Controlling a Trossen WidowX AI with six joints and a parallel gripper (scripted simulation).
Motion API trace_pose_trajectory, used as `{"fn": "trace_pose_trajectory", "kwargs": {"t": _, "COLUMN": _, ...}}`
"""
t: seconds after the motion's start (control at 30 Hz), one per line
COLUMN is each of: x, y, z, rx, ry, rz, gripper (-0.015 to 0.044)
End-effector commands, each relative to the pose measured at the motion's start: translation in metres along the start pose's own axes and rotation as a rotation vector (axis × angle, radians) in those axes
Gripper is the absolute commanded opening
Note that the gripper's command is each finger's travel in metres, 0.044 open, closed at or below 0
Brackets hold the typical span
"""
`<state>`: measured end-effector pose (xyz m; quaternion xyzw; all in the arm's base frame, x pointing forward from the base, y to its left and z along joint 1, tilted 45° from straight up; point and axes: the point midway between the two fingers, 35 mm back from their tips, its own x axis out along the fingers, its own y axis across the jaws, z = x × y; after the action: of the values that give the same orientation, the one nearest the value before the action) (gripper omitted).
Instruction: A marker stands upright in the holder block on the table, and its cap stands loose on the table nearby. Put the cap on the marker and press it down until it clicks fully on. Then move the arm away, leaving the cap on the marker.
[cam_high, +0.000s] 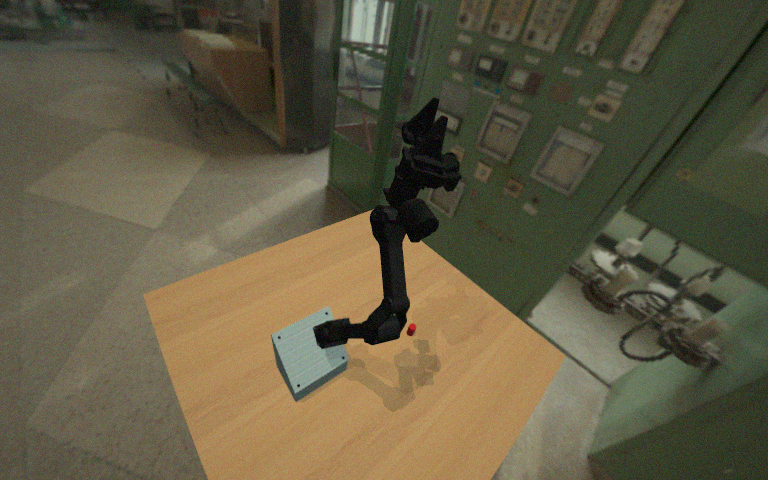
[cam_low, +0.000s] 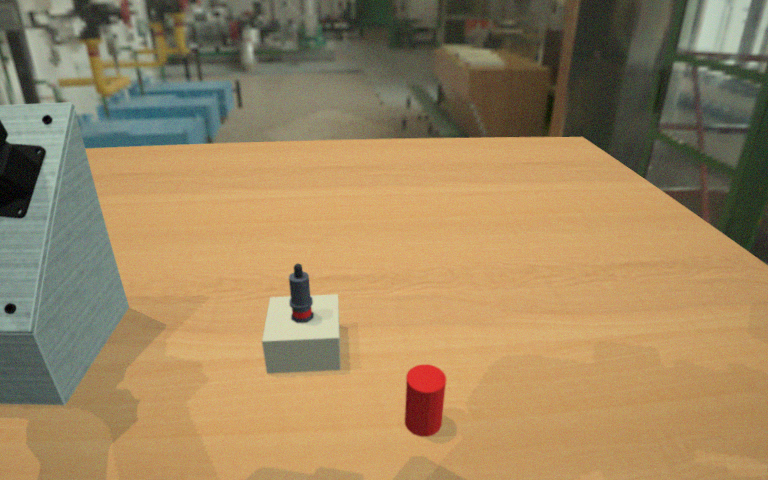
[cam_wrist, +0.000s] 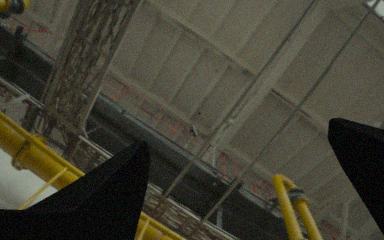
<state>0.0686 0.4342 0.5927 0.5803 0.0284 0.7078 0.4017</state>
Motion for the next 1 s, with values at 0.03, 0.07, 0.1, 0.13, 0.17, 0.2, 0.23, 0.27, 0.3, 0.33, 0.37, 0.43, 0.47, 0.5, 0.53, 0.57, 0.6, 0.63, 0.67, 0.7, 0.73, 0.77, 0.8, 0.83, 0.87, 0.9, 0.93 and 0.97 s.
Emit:
{"fn": "trace_pose_trajectory", "kwargs": {"t": 0.03, "x": -0.001, "y": -0.004, "z": 0.002, "rx": -0.01, "ry": -0.002, "rz": -0.014, "gripper": 0.0348}}
{"fn": "trace_pose_trajectory", "kwargs": {"t": 0.07, "x": -0.002, "y": -0.01, "z": 0.004, "rx": -0.022, "ry": -0.005, "rz": -0.032, "gripper": 0.0321}}
{"fn": "trace_pose_trajectory", "kwargs": {"t": 0.1, "x": -0.003, "y": -0.018, "z": 0.008, "rx": -0.04, "ry": -0.009, "rz": -0.057, "gripper": 0.0295}}
{"fn": "trace_pose_trajectory", "kwargs": {"t": 0.13, "x": -0.005, "y": -0.027, "z": 0.012, "rx": -0.062, "ry": -0.014, "rz": -0.089, "gripper": 0.0269}}
{"fn": "trace_pose_trajectory", "kwargs": {"t": 0.17, "x": -0.008, "y": -0.039, "z": 0.018, "rx": -0.089, "ry": -0.019, "rz": -0.128, "gripper": 0.0253}}
{"fn": "trace_pose_trajectory", "kwargs": {"t": 0.2, "x": -0.012, "y": -0.052, "z": 0.024, "rx": -0.118, "ry": -0.025, "rz": -0.171, "gripper": 0.0253}}
{"fn": "trace_pose_trajectory", "kwargs": {"t": 0.23, "x": -0.017, "y": -0.065, "z": 0.031, "rx": -0.148, "ry": -0.031, "rz": -0.214, "gripper": 0.0253}}
{"fn": "trace_pose_trajectory", "kwargs": {"t": 0.27, "x": -0.021, "y": -0.077, "z": 0.038, "rx": -0.177, "ry": -0.037, "rz": -0.257, "gripper": 0.0253}}
{"fn": "trace_pose_trajectory", "kwargs": {"t": 0.3, "x": -0.026, "y": -0.09, "z": 0.045, "rx": -0.206, "ry": -0.042, "rz": -0.301, "gripper": 0.0253}}
{"fn": "trace_pose_trajectory", "kwargs": {"t": 0.33, "x": -0.032, "y": -0.101, "z": 0.053, "rx": -0.228, "ry": -0.05, "rz": -0.343, "gripper": 0.0253}}
{"fn": "trace_pose_trajectory", "kwargs": {"t": 0.37, "x": -0.038, "y": -0.111, "z": 0.061, "rx": -0.247, "ry": -0.057, "rz": -0.38, "gripper": 0.0253}}
{"fn": "trace_pose_trajectory", "kwargs": {"t": 0.43, "x": -0.05, "y": -0.13, "z": 0.076, "rx": -0.284, "ry": -0.071, "rz": -0.455, "gripper": 0.0253}}
{"fn": "trace_pose_trajectory", "kwargs": {"t": 0.47, "x": -0.057, "y": -0.14, "z": 0.084, "rx": -0.302, "ry": -0.079, "rz": -0.493, "gripper": 0.0253}}
{"fn": "trace_pose_trajectory", "kwargs": {"t": 0.5, "x": -0.063, "y": -0.149, "z": 0.092, "rx": -0.321, "ry": -0.085, "rz": -0.531, "gripper": 0.0253}}
{"fn": "trace_pose_trajectory", "kwargs": {"t": 0.53, "x": -0.07, "y": -0.158, "z": 0.099, "rx": -0.339, "ry": -0.091, "rz": -0.569, "gripper": 0.0253}}
{"fn": "trace_pose_trajectory", "kwargs": {"t": 0.57, "x": -0.078, "y": -0.166, "z": 0.106, "rx": -0.357, "ry": -0.097, "rz": -0.607, "gripper": 0.0253}}
{"fn": "trace_pose_trajectory", "kwargs": {"t": 0.6, "x": -0.085, "y": -0.174, "z": 0.114, "rx": -0.375, "ry": -0.103, "rz": -0.645, "gripper": 0.0253}}
{"fn": "trace_pose_trajectory", "kwargs": {"t": 0.63, "x": -0.093, "y": -0.182, "z": 0.121, "rx": -0.393, "ry": -0.109, "rz": -0.684, "gripper": 0.0253}}
{"fn": "trace_pose_trajectory", "kwargs": {"t": 0.67, "x": -0.103, "y": -0.192, "z": 0.129, "rx": -0.414, "ry": -0.113, "rz": -0.73, "gripper": 0.0253}}
{"fn": "trace_pose_trajectory", "kwargs": {"t": 0.7, "x": -0.114, "y": -0.202, "z": 0.138, "rx": -0.438, "ry": -0.118, "rz": -0.783, "gripper": 0.0253}}
{"fn": "trace_pose_trajectory", "kwargs": {"t": 0.73, "x": -0.125, "y": -0.212, "z": 0.146, "rx": -0.461, "ry": -0.122, "rz": -0.836, "gripper": 0.0253}}
{"fn": "trace_pose_trajectory", "kwargs": {"t": 0.77, "x": -0.137, "y": -0.221, "z": 0.155, "rx": -0.484, "ry": -0.125, "rz": -0.89, "gripper": 0.0253}}
{"fn": "trace_pose_trajectory", "kwargs": {"t": 0.8, "x": -0.15, "y": -0.23, "z": 0.164, "rx": -0.506, "ry": -0.128, "rz": -0.943, "gripper": 0.0253}}
{"fn": "trace_pose_trajectory", "kwargs": {"t": 0.83, "x": -0.163, "y": -0.238, "z": 0.173, "rx": -0.528, "ry": -0.13, "rz": -0.997, "gripper": 0.0253}}
{"fn": "trace_pose_trajectory", "kwargs": {"t": 0.87, "x": -0.176, "y": -0.245, "z": 0.181, "rx": -0.549, "ry": -0.132, "rz": -1.051, "gripper": 0.0253}}
{"fn": "trace_pose_trajectory", "kwargs": {"t": 0.9, "x": -0.19, "y": -0.252, "z": 0.19, "rx": -0.569, "ry": -0.133, "rz": -1.106, "gripper": 0.0253}}
{"fn": "trace_pose_trajectory", "kwargs": {"t": 0.93, "x": -0.204, "y": -0.258, "z": 0.198, "rx": -0.588, "ry": -0.133, "rz": -1.161, "gripper": 0.0253}}
{"fn": "trace_pose_trajectory", "kwargs": {"t": 0.97, "x": -0.219, "y": -0.264, "z": 0.206, "rx": -0.607, "ry": -0.133, "rz": -1.216, "gripper": 0.0253}}
